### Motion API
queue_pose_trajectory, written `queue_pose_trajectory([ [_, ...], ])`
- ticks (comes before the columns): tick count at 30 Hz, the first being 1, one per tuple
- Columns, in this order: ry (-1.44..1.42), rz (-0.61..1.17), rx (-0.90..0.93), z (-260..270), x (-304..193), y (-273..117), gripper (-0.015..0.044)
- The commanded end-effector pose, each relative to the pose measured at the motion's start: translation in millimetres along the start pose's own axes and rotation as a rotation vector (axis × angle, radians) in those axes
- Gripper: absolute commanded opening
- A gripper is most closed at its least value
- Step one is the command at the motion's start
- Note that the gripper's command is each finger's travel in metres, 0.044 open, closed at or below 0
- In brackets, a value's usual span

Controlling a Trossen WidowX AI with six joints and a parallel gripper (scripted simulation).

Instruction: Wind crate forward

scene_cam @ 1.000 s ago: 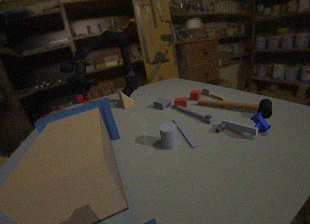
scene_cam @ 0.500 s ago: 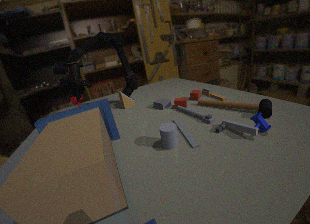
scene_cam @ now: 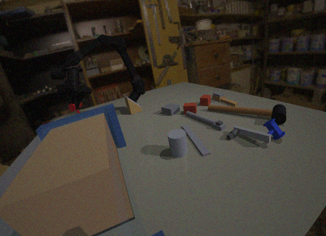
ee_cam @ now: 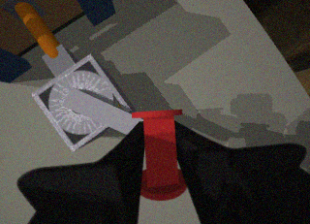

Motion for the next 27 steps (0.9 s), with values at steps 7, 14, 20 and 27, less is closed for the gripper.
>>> queue_pose_trajectory([
  [7, -0.014, -0.01, -0.006, -3.3, 19.4, 9.7, 0.0],
  [14, -0.015, -0.01, -0.006, -3.5, 28.6, 13.6, 0.0],
  [20, -0.015, -0.011, -0.006, -2.9, 36.8, 17.2, 0.0],
  [27, -0.016, -0.012, -0.005, -1.0, 46.6, 21.5, 0.0],
])
Point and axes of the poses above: the point midway between the two fingers, 35 mm back from their tips, its own y axis out along the fingers, its own z axis across the jaws, x = y × z, the point moved 5 cm from there along -y, back along the fingers, and after that the axes turned 9 degrees about y, right-handed, at the moved point
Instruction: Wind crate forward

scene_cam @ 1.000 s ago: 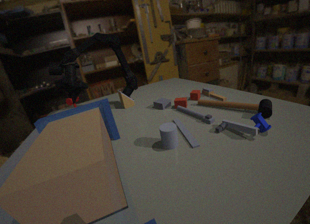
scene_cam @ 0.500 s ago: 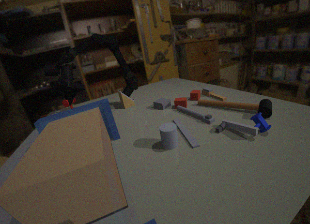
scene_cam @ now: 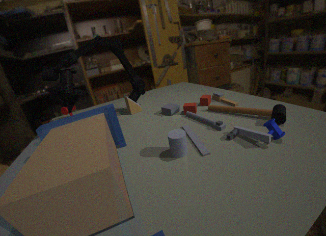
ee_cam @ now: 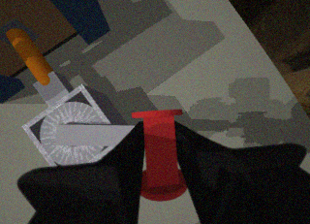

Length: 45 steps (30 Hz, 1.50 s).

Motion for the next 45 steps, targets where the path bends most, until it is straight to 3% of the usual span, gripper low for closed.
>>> queue_pose_trajectory([
  [1, -0.014, -0.006, 0.003, 2.8, 10.5, 6.5, 0.0],
  [45, -0.016, -0.009, 0.007, 37.7, 60.1, 31.0, 0.0],
])
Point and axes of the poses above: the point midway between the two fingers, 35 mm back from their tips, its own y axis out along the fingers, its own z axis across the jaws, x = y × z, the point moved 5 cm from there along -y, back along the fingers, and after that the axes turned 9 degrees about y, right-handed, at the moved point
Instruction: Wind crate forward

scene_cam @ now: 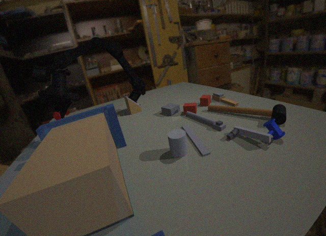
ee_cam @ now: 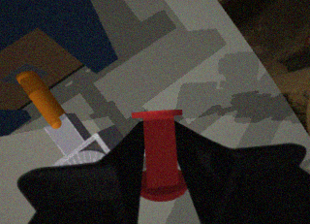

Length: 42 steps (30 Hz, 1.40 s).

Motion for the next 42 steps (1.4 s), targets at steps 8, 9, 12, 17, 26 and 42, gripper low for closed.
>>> queue_pose_trajectory([
  [8, -0.01, -0.002, 0.019, 20.0, 13.3, 9.2, 0.0],
  [9, -0.01, -0.002, 0.019, 21.6, 14.2, 9.7, 0.0],
  [12, -0.01, -0.002, 0.02, 25.2, 16.0, 10.8, 0.0],
  [17, -0.01, -0.002, 0.02, 32.4, 19.3, 12.7, 0.0],
  [26, -0.011, -0.002, 0.021, 43.1, 22.9, 15.1, 0.0],
  [42, -0.005, -0.008, -0.005, 40.9, 24.1, 12.8, 0.0157],
])
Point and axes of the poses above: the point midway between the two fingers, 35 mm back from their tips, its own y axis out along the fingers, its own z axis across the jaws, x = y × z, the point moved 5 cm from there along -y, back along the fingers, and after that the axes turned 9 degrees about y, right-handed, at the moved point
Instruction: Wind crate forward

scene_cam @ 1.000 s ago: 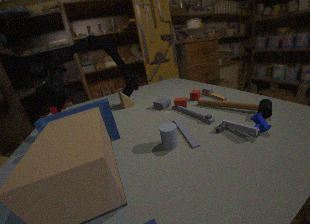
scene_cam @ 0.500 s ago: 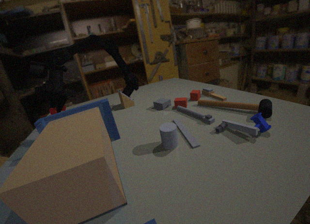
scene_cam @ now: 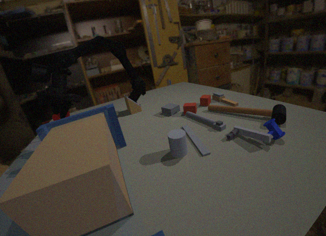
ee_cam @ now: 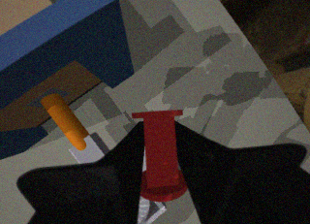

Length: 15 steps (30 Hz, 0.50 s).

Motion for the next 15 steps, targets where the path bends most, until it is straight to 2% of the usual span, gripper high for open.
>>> queue_pose_trajectory([
  [1, -0.003, 0.001, 0.003, 1.5, 0.4, 0.8, 0.0184],
  [11, -0.003, 0.001, 0.003, 1.5, 0.4, 0.8, 0.044],
  [15, -0.003, 0.001, 0.002, 1.6, 3.2, -3.8, 0.044],
])
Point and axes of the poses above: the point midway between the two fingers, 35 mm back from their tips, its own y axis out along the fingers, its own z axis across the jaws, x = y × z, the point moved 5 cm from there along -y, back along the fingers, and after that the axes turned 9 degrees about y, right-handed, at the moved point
